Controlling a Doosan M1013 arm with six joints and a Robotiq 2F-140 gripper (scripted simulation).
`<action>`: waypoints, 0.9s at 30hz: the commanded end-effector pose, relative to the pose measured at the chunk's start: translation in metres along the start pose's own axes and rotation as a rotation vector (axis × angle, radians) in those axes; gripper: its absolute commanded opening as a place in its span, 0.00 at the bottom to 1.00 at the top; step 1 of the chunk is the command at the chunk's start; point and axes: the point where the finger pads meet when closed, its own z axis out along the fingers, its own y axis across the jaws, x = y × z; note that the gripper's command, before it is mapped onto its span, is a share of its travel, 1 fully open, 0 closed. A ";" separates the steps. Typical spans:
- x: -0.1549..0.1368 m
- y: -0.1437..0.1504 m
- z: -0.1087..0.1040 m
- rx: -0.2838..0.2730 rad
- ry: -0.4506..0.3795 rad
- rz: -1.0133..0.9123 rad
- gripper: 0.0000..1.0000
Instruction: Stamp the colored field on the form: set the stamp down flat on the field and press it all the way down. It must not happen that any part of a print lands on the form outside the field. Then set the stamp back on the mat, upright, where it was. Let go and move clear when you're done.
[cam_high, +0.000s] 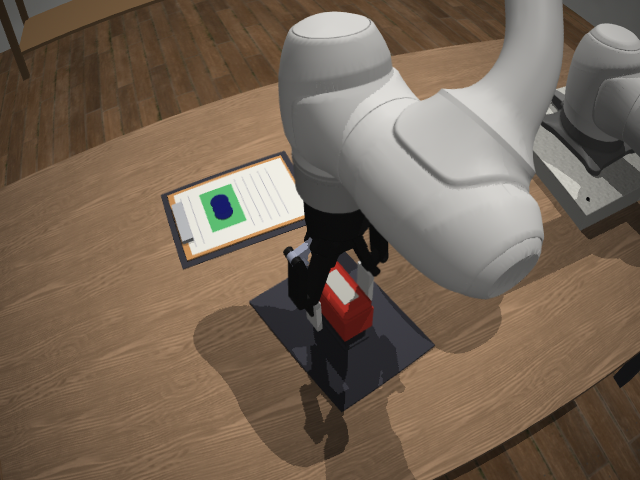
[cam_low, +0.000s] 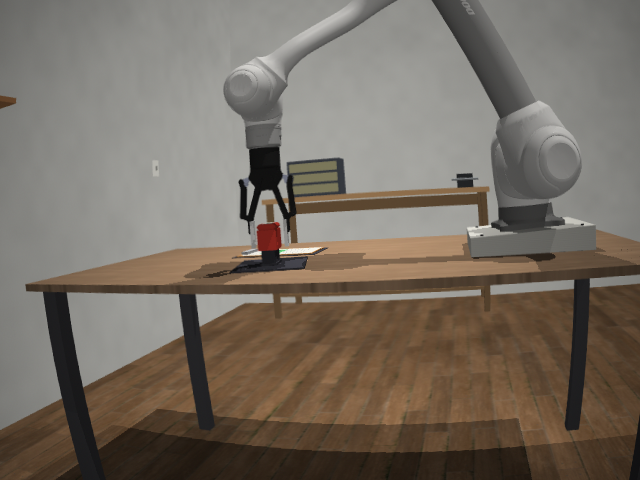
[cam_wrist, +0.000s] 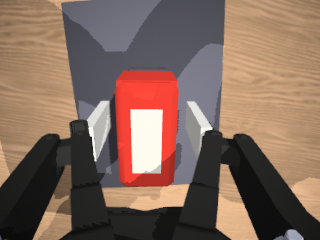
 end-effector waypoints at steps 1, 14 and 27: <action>0.003 0.003 0.003 -0.004 0.001 -0.004 0.50; 0.003 0.003 -0.074 -0.004 0.001 -0.004 0.50; 0.003 0.003 -0.087 -0.004 0.001 -0.004 0.50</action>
